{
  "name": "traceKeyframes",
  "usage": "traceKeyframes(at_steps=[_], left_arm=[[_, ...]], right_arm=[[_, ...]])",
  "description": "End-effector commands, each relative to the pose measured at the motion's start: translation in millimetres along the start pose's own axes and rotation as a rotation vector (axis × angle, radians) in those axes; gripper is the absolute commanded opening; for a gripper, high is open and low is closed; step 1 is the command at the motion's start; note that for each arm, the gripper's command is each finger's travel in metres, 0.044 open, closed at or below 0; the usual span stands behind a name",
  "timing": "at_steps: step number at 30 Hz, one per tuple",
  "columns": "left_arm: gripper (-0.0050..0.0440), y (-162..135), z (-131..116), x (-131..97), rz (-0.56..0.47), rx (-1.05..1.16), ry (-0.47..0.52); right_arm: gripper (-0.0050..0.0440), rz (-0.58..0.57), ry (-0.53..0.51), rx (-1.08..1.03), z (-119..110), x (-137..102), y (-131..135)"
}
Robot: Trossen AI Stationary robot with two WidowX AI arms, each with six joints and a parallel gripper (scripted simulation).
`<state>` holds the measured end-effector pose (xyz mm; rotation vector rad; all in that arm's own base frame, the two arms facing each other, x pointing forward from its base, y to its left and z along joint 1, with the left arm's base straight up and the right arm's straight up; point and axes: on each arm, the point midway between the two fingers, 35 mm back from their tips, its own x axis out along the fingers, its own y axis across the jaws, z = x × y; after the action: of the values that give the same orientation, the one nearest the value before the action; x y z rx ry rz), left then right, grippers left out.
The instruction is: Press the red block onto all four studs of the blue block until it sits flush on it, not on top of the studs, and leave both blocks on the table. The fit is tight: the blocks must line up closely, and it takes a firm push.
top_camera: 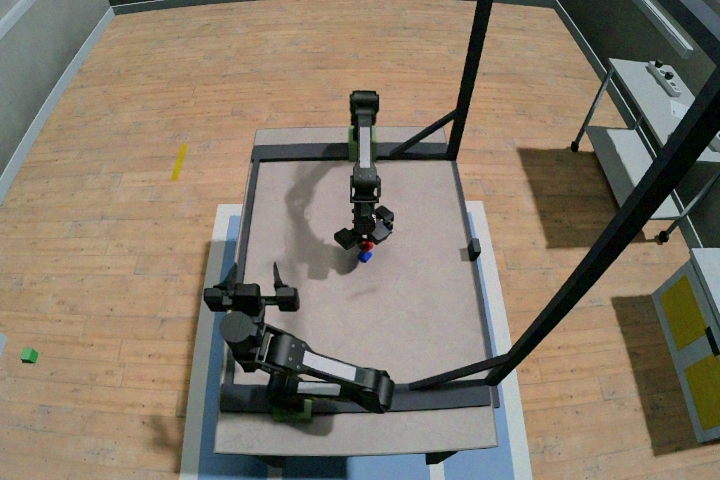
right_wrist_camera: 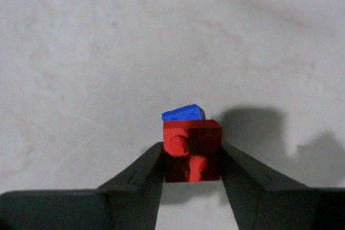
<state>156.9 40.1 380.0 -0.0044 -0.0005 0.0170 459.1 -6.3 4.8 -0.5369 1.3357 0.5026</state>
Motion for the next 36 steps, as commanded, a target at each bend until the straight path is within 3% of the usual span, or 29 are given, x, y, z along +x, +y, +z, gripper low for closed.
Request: traceKeyframes(at_steps=[1, 9, 36], left_arm=[[0.0400, 2.0, 1.0, 0.3, -0.003, 0.004, 0.000], [0.0400, 2.0, 1.0, 0.3, -0.003, 0.004, 0.000], [0.0400, 2.0, 1.0, 0.3, -0.003, 0.004, 0.000]], right_arm=[[-0.0050, 0.016, -0.028, -0.129, 1.1, 5.1, -5.0], [-0.0050, 0.027, -0.044, -0.239, 1.4, 9.4, -9.5], [-0.0050, 0.021, -0.041, -0.229, 1.6, 5.6, -5.9]])
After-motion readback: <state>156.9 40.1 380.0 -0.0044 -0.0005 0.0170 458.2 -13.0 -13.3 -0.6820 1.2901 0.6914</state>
